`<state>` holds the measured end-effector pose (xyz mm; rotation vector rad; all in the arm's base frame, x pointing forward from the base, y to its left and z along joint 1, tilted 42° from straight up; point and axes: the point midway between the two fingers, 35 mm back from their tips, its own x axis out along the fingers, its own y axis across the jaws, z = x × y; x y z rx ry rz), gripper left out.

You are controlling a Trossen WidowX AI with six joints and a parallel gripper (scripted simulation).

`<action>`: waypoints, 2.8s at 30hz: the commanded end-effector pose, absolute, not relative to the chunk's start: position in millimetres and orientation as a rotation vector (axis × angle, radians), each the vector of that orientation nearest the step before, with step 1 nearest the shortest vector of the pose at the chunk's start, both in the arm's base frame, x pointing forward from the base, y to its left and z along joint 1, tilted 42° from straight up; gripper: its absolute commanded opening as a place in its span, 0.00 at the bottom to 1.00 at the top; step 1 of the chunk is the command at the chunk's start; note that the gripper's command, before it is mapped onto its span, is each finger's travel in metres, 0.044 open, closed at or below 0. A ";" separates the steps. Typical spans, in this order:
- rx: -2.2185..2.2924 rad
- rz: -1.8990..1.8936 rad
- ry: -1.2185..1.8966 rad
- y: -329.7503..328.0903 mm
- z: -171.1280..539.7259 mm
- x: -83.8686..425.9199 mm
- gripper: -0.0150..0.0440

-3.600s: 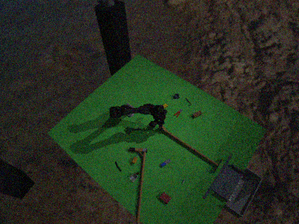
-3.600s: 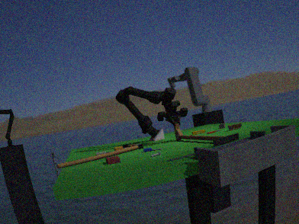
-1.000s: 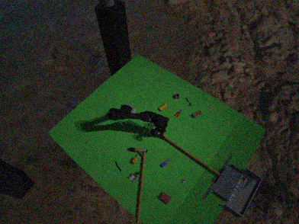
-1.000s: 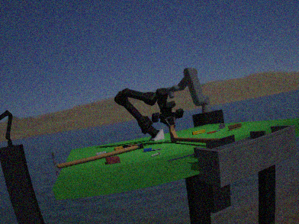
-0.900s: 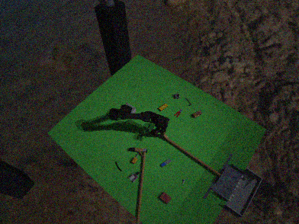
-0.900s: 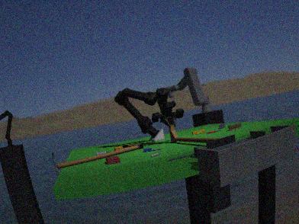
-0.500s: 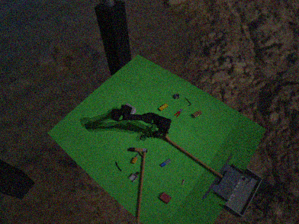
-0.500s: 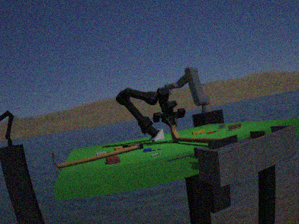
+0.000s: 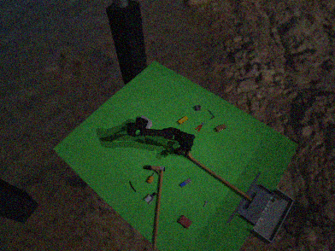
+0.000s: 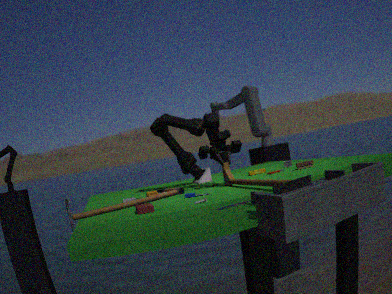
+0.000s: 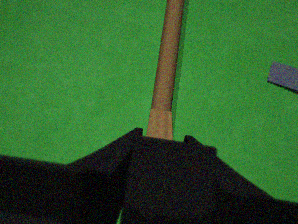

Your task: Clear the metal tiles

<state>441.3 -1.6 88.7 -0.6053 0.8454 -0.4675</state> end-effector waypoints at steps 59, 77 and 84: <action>-0.601 -0.466 0.829 -9.1 101.0 538.7 0.25; -0.604 -0.470 0.840 -11.5 96.5 540.1 0.25; -0.604 -0.470 0.839 -11.5 96.6 540.4 0.25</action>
